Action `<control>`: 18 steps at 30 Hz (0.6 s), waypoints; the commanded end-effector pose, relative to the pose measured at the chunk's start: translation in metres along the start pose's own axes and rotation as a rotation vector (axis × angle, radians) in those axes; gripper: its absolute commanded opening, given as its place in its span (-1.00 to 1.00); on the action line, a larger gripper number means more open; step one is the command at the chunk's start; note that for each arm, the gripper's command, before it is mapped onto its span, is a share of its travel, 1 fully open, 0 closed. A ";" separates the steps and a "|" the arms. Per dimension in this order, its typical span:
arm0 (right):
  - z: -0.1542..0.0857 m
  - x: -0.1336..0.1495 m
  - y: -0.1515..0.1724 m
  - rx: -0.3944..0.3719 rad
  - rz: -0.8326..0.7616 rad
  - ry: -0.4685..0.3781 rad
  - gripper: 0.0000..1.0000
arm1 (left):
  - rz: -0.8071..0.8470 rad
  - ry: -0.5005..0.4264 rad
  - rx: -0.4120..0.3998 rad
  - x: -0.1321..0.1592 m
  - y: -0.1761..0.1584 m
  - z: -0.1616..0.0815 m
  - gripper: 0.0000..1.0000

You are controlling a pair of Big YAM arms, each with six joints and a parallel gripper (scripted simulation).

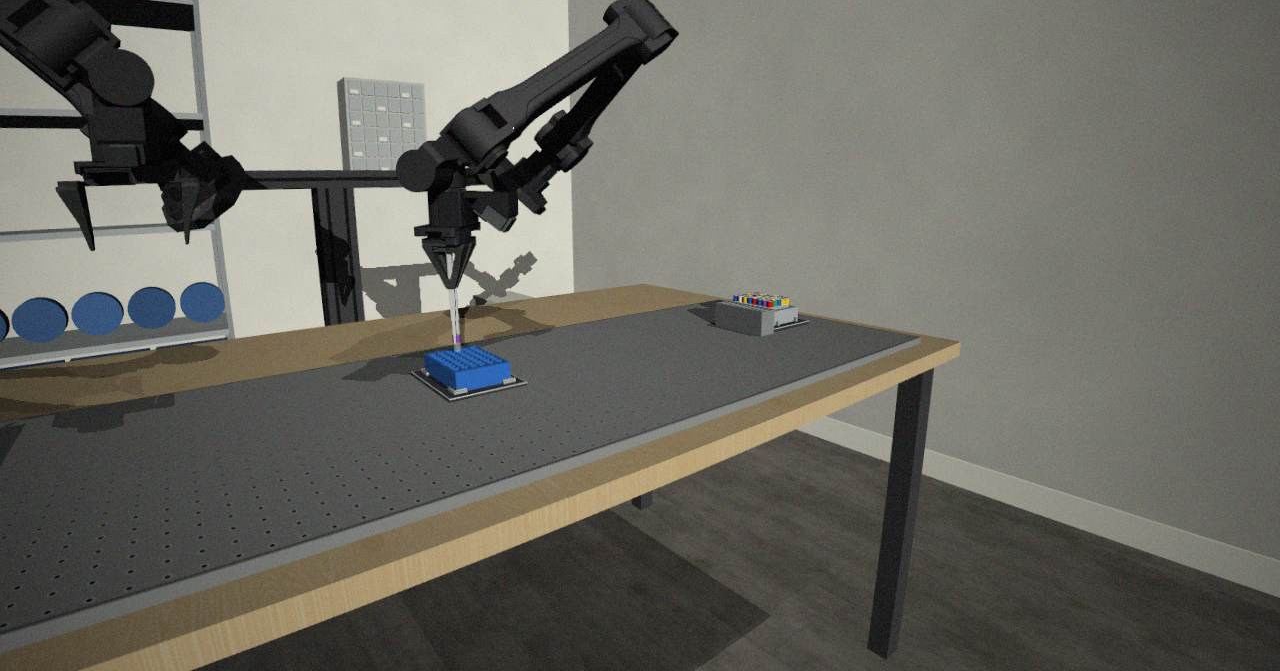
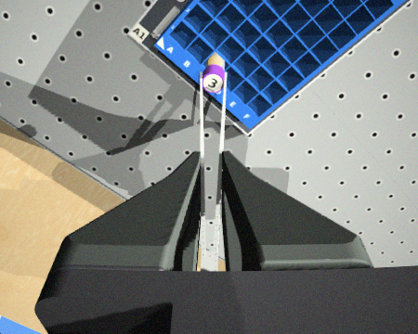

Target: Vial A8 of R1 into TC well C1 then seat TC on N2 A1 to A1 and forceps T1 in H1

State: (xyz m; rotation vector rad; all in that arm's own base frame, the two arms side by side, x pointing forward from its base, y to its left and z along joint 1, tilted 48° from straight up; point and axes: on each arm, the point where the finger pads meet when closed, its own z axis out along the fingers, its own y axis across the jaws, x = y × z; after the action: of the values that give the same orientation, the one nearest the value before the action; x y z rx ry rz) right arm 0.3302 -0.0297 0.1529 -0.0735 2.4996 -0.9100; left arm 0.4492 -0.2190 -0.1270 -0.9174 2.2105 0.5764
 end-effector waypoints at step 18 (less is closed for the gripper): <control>-0.004 -0.008 -0.003 -0.001 0.017 -0.012 1.00 | -0.024 -0.001 0.016 -0.007 -0.015 0.005 -0.82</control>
State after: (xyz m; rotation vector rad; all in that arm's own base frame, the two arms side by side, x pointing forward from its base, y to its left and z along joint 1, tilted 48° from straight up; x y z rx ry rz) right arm 0.3302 -0.0297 0.1529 -0.0735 2.4996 -0.9100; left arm 0.4509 -0.2172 -0.1286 -0.9179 2.2105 0.5765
